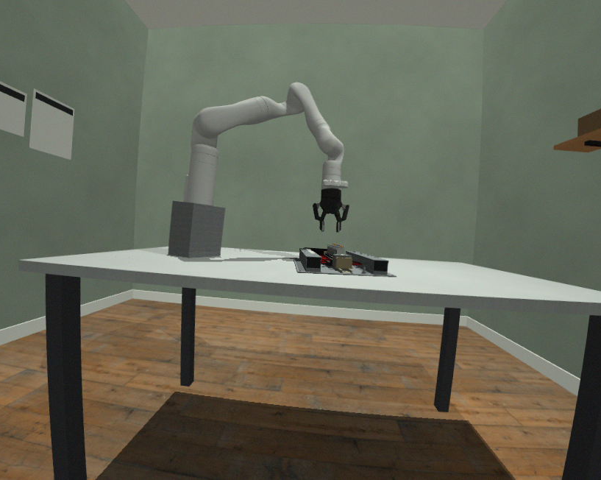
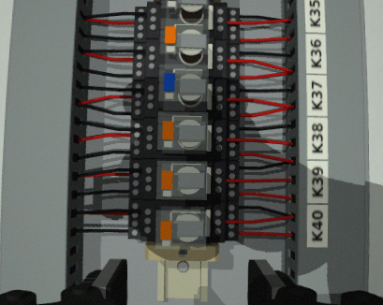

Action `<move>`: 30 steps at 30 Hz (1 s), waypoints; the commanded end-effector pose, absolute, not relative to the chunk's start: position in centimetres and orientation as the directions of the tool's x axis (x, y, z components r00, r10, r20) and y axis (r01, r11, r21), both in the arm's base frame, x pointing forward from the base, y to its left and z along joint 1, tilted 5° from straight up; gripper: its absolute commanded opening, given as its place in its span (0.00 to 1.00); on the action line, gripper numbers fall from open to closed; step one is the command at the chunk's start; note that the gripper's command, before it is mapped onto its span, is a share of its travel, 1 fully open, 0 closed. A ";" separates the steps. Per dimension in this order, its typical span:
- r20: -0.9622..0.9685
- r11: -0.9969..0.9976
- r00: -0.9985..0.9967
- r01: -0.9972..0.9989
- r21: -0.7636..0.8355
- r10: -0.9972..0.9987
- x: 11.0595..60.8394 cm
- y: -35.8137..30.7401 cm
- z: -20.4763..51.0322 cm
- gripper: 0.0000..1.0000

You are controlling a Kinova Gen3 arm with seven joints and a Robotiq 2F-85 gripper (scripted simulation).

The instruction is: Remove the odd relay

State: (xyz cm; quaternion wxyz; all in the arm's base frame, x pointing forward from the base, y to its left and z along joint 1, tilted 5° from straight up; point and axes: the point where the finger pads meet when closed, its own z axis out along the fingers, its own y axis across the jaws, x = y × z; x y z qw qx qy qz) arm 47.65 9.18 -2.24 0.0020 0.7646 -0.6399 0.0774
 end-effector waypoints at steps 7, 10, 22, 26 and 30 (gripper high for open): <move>0.101 -0.177 0.167 -0.980 -0.090 -0.981 47.7 10.4 -1.9 0.61; 0.094 -0.175 0.167 -0.981 -0.088 -0.981 47.6 10.8 -1.7 0.61; 0.075 -0.172 0.166 -0.982 -0.081 -0.983 47.5 12.0 -1.4 0.61; 0.069 -0.172 0.166 -0.982 -0.079 -0.984 47.5 12.4 -1.3 0.61; 0.064 -0.171 0.166 -0.982 -0.077 -0.984 47.5 12.7 -1.2 0.61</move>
